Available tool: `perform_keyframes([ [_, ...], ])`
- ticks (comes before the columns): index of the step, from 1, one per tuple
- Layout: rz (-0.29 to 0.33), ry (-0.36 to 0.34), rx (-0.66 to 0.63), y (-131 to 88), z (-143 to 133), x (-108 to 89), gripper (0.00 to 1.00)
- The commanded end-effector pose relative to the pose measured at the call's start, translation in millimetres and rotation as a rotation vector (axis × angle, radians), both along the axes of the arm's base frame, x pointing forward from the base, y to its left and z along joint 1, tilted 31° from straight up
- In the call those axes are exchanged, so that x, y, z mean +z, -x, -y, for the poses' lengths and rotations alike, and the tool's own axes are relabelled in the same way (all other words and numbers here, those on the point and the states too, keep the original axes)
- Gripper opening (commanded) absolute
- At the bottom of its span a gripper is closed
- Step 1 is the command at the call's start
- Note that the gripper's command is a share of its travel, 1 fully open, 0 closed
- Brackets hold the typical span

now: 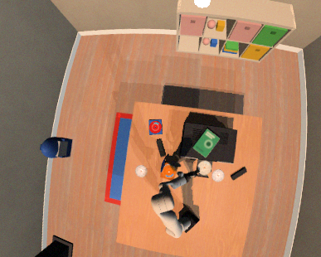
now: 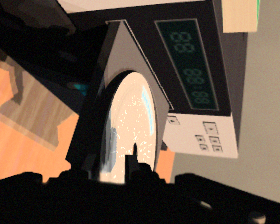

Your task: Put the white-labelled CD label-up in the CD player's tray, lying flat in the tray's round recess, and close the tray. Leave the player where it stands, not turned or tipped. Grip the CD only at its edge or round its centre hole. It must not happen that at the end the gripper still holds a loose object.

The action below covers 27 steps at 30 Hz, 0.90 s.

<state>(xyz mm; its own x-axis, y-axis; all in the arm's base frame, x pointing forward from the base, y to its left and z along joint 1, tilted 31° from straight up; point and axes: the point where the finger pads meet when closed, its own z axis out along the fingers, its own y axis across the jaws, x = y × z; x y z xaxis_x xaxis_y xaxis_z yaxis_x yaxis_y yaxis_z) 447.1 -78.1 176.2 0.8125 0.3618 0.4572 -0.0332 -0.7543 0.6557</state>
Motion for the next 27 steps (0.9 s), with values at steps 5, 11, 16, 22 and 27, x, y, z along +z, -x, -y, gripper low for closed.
perform_keyframes([
  [5,0.001,0.0,0.0,0.0,0.2,0.3,0.24],
  [11,0.001,0.0,0.0,0.0,0.2,0.3,0.24],
  [16,0.0,-0.001,0.0,0.0,0.2,0.3,0.24],
  [22,-0.001,-0.004,0.002,0.0,0.3,0.3,0.24],
  [27,-0.004,-0.011,0.005,0.0,0.5,0.3,0.24],
])
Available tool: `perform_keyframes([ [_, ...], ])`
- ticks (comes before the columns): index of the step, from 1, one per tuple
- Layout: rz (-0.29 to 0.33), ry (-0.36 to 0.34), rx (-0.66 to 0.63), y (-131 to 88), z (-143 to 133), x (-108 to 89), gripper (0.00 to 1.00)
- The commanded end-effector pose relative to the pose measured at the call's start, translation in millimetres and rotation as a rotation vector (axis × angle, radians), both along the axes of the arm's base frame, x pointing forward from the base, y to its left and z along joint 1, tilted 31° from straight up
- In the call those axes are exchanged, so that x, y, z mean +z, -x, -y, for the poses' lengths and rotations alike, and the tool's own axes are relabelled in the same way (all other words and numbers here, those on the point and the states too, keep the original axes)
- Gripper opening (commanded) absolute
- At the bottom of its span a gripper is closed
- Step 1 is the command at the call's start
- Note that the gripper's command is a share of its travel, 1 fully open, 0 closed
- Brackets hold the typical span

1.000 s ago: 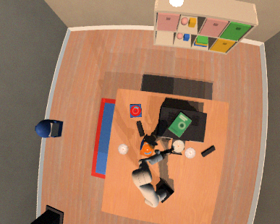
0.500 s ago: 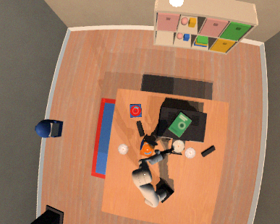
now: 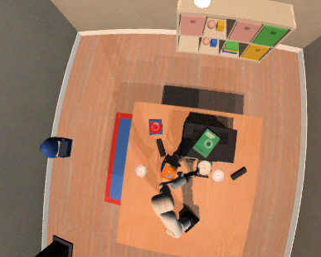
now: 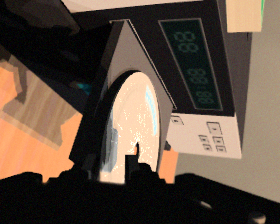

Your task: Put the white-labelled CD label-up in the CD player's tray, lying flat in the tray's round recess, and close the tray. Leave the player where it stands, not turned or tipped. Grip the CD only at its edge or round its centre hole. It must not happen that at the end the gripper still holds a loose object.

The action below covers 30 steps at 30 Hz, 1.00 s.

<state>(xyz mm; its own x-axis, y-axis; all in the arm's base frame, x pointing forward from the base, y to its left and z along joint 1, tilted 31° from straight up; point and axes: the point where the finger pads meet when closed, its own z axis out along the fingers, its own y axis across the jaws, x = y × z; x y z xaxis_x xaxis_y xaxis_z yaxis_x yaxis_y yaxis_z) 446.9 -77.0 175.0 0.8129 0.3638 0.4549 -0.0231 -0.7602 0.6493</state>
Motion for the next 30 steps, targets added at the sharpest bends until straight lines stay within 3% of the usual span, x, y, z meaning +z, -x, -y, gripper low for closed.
perform_keyframes([
  [1,0.002,-0.004,-0.001,-0.2,1.6,1.6,0.24],
  [30,-0.041,-0.099,0.053,-0.7,3.8,2.4,0.24],
])
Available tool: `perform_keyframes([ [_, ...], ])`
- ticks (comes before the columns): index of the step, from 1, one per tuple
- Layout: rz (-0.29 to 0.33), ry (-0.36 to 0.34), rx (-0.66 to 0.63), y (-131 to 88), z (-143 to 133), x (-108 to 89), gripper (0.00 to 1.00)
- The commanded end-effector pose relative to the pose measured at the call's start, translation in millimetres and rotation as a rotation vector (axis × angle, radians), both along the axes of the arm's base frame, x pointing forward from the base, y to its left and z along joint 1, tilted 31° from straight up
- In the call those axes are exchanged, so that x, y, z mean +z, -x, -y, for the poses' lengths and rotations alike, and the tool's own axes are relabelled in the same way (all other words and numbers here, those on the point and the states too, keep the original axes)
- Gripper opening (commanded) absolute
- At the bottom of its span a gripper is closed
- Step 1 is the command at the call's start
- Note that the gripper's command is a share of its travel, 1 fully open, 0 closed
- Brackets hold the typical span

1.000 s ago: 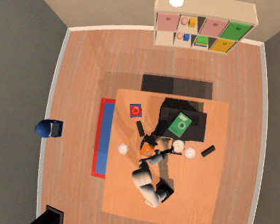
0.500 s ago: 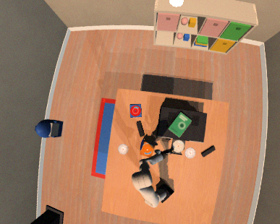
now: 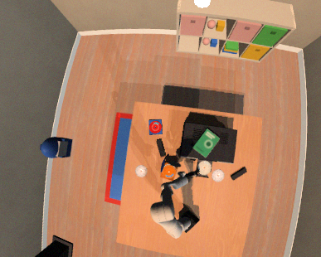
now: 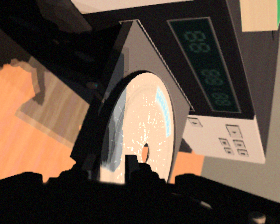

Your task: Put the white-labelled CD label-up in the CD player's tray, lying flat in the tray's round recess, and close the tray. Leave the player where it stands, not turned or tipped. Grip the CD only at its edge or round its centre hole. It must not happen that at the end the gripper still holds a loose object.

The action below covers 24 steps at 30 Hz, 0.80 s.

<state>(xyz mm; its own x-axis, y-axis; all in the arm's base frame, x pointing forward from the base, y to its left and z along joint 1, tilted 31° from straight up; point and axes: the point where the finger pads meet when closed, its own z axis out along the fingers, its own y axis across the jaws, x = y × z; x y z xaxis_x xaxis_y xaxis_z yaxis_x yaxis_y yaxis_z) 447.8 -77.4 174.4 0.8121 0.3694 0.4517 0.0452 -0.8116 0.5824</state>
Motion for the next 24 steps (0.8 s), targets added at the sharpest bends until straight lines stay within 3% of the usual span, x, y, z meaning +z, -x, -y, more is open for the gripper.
perform_keyframes([
  [1,-0.002,-0.021,0.002,0.1,3.5,3.0,0.24],
  [24,-0.065,-0.162,0.081,-0.9,6.9,3.7,0.24],
])
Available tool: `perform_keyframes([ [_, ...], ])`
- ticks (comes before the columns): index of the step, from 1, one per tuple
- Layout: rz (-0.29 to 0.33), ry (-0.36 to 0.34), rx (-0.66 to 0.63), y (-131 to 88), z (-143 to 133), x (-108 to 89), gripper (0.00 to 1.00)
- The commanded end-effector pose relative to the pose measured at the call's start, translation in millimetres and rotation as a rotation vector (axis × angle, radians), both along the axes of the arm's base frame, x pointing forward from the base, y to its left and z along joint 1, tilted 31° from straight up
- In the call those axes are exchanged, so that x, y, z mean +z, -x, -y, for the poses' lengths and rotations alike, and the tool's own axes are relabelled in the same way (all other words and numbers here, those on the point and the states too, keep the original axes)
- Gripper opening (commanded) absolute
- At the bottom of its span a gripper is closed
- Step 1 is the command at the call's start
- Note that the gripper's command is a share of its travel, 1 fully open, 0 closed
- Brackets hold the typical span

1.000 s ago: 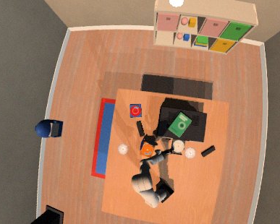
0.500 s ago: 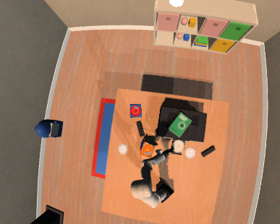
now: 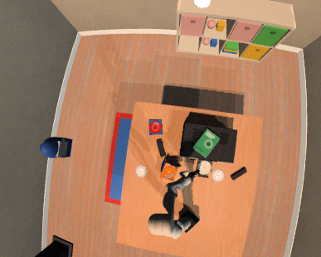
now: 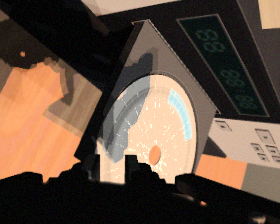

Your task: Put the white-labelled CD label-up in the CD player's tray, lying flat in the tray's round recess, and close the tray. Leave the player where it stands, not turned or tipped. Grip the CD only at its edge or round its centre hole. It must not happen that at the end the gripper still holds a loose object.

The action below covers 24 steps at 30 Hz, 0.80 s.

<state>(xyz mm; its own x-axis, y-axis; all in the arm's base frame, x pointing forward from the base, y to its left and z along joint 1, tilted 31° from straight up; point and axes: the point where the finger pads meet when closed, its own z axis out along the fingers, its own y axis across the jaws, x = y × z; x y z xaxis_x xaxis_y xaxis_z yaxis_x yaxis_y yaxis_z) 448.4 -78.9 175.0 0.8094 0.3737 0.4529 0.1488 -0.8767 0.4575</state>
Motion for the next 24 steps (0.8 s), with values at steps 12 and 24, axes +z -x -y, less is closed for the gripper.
perform_keyframes([
  [12,-0.036,-0.093,0.038,-0.9,7.1,3.3,0.24],
  [24,-0.058,-0.14,0.064,-1.2,8.2,3.1,0.24],
])
